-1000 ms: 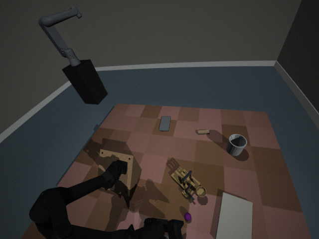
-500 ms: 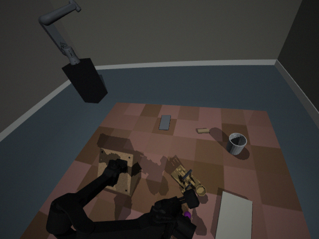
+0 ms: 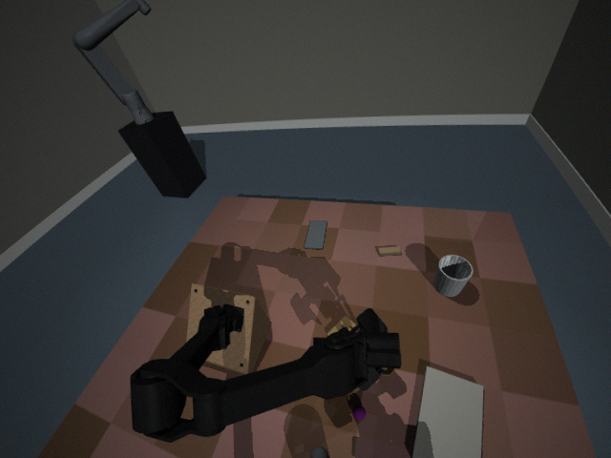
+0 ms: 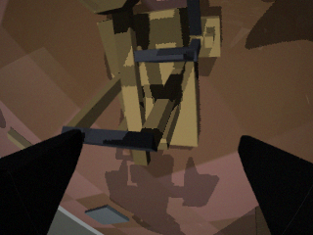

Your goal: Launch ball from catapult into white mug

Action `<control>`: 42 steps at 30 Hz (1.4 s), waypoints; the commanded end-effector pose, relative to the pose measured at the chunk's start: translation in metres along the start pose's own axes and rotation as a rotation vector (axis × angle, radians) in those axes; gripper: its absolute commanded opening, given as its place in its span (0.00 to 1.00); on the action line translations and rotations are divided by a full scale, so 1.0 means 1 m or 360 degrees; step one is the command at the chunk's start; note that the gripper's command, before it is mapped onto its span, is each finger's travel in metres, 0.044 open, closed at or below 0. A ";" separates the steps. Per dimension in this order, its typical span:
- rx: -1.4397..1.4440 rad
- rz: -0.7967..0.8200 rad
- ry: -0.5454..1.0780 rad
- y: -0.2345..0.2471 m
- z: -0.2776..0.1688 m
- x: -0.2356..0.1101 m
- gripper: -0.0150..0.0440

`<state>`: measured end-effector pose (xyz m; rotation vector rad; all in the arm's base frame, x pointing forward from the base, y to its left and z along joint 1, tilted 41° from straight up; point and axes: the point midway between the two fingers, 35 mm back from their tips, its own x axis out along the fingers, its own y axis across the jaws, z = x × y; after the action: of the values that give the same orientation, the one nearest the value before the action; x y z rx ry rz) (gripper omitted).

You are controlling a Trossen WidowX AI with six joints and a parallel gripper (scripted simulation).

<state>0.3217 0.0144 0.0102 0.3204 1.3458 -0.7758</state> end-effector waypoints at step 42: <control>-0.0281 -0.0471 -0.0379 0.023 -0.043 0.054 1.00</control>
<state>0.3063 0.0454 -0.0514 -0.1013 1.2362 -0.9003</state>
